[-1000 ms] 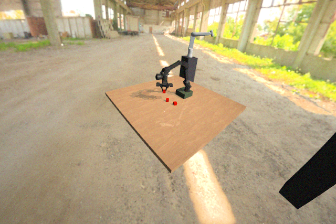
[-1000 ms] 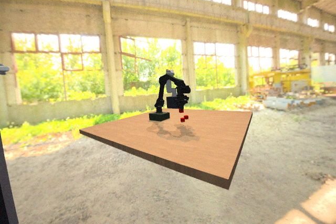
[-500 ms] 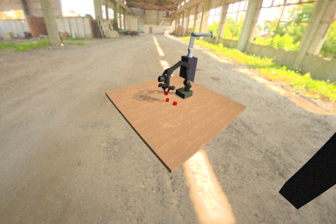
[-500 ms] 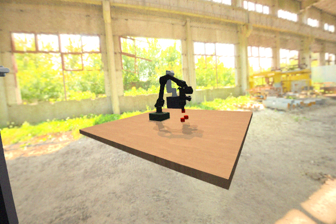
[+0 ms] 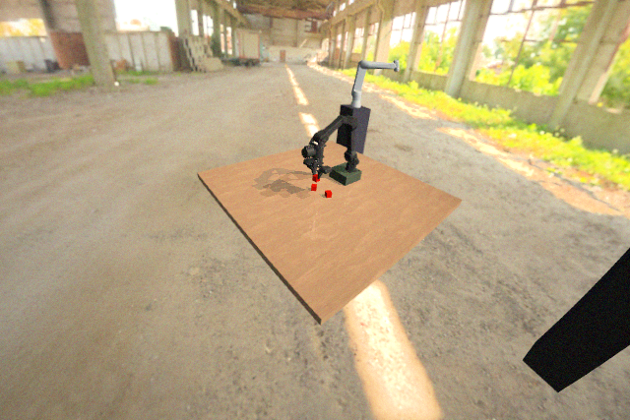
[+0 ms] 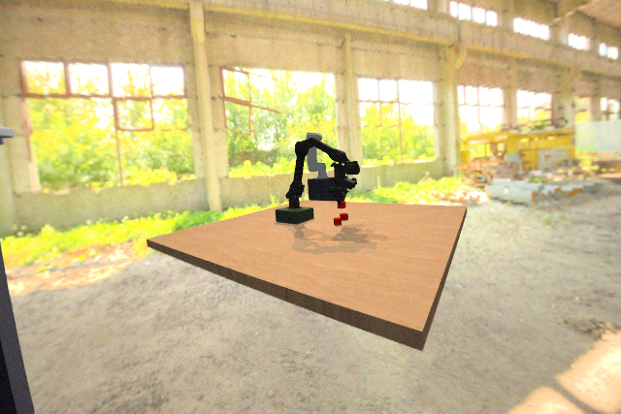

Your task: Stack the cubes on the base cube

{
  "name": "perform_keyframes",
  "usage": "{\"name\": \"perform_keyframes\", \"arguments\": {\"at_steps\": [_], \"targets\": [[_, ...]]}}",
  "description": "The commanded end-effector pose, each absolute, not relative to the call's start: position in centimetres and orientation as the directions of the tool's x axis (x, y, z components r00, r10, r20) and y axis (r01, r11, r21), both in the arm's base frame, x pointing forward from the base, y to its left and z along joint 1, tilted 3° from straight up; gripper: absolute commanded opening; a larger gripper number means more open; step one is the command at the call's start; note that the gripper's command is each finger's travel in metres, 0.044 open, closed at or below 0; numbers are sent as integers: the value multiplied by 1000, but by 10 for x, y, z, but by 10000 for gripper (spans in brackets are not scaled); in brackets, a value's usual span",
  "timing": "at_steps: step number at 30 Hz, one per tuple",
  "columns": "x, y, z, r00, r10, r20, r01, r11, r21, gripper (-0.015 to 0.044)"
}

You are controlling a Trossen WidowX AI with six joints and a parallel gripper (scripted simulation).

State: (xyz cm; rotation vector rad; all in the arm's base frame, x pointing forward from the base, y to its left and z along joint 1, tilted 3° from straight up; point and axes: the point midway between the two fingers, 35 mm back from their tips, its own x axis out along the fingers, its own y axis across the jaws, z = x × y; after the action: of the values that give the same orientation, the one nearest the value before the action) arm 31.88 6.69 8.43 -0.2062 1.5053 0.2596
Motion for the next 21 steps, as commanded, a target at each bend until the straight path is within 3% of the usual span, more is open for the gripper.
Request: {"name": "perform_keyframes", "arguments": {"at_steps": [1,21], "targets": [[314,77,83,51,40,-998,-180,983,30,105],[288,120,73,49,44,-998,348,936,59,105]]}}
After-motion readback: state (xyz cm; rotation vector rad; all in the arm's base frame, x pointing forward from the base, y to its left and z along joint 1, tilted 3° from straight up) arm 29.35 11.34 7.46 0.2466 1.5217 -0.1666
